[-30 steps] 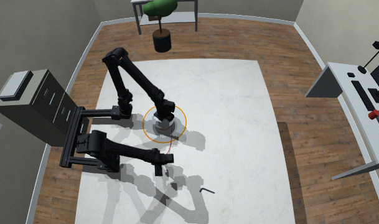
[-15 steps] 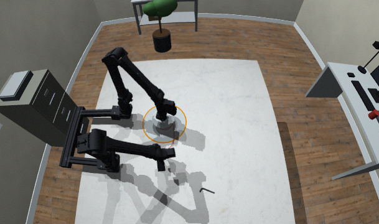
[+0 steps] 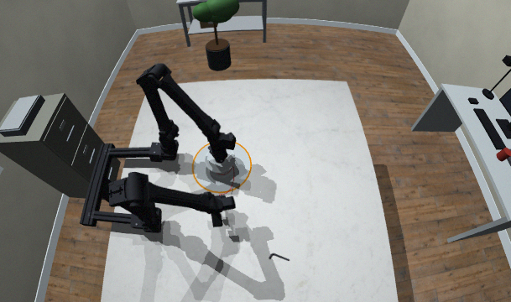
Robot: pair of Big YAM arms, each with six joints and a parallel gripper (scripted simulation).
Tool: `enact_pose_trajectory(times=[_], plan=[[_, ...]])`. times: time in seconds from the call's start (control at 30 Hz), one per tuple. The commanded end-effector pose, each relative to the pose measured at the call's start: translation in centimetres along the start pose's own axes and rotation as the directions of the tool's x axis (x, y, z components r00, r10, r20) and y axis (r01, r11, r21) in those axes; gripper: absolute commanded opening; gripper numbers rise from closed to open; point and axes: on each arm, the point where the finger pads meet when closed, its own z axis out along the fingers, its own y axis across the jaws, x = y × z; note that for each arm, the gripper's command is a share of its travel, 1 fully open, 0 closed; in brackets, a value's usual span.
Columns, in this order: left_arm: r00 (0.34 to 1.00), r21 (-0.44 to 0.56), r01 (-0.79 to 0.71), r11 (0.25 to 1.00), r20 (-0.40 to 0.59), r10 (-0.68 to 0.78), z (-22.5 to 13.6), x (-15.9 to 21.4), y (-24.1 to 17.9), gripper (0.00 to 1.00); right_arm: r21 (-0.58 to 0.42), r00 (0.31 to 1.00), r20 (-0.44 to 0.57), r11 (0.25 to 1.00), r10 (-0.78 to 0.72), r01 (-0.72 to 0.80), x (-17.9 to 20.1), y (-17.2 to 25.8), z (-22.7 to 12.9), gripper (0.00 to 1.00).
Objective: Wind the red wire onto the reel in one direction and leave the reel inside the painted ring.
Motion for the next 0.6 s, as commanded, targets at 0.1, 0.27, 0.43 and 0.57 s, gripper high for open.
enact_pose_trajectory(times=[0.1, 0.27, 0.43, 0.57], plan=[[0.884, -0.002, 0.468, 0.884, 0.011, -0.468, 0.78, 0.20, 0.58, 0.52, -0.011, 1.000, -0.021, 1.000, 0.012, -0.012, 0.40, 0.51, 0.54, 0.00], [0.731, -0.005, 0.682, 0.731, 0.012, -0.682, 0.78, 0.20, 0.58, 0.49, -0.012, 1.000, -0.028, 1.000, 0.013, -0.014, 0.29, 0.61, 0.33, 0.00], [0.523, -0.013, 0.852, 0.523, 0.019, -0.852, 0.78, 0.20, 0.58, 0.31, -0.014, 0.999, -0.048, 1.000, 0.022, -0.023, 0.55, 0.78, 0.41, 0.00], [0.384, -0.024, 0.923, 0.383, 0.030, -0.923, 0.78, 0.20, 0.58, 0.17, -0.015, 0.999, -0.052, 1.000, 0.016, -0.017, 0.35, 0.89, 0.34, 0.00]])
